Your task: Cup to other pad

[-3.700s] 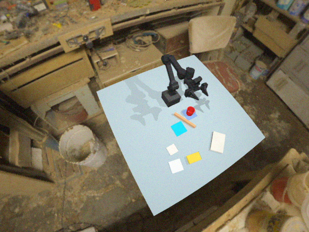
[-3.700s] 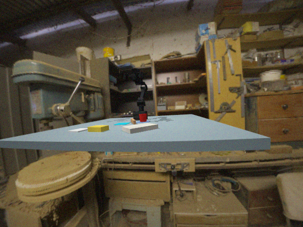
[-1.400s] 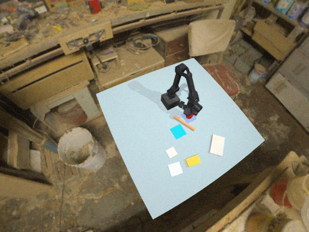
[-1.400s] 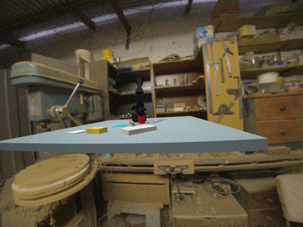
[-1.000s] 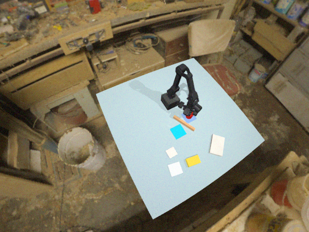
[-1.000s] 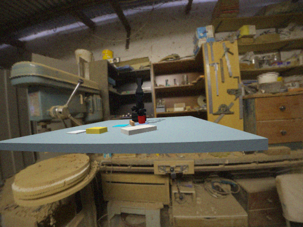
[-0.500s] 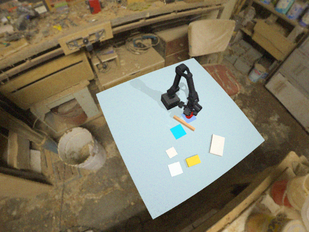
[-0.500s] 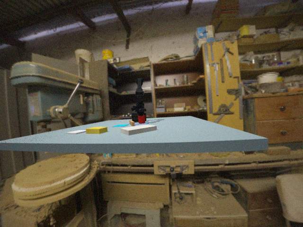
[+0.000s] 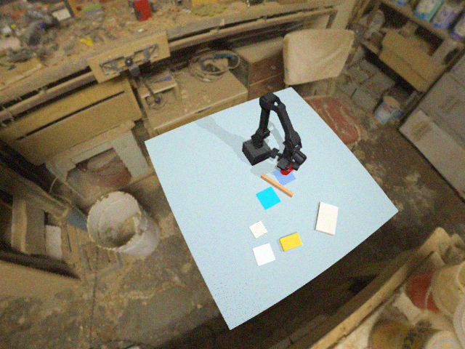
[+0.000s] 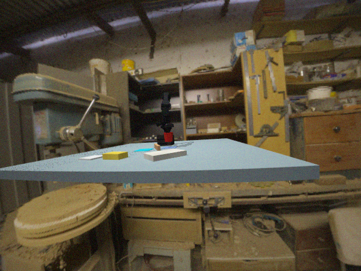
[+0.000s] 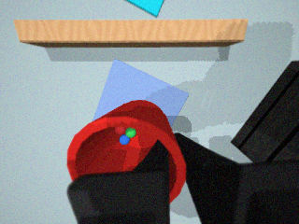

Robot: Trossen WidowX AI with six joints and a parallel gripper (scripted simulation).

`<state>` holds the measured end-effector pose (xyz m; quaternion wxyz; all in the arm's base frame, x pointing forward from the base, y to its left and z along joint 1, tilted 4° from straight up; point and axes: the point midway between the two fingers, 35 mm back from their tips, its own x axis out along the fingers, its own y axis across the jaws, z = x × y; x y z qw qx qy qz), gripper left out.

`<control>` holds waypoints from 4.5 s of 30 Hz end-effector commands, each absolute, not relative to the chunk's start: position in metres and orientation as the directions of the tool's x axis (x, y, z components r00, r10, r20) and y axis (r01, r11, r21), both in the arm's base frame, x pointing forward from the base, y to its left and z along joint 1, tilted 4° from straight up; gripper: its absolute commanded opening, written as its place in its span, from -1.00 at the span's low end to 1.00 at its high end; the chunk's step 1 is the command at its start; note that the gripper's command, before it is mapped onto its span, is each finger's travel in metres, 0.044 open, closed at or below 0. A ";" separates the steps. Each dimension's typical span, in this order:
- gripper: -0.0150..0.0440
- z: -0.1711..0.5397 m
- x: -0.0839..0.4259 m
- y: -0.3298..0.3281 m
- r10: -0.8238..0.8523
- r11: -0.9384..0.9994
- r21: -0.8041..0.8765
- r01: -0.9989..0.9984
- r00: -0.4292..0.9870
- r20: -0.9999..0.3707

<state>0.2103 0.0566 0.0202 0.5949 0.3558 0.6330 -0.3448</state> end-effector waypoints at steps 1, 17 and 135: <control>-0.49 0.031 0.211 0.056 0.044 0.511 -0.007 0.860 -0.034 -0.998; -0.49 0.030 0.210 0.056 0.041 0.508 -0.011 0.861 -0.036 -0.998; -0.49 -0.001 0.297 -0.117 0.030 0.510 -0.009 0.860 -0.028 -0.999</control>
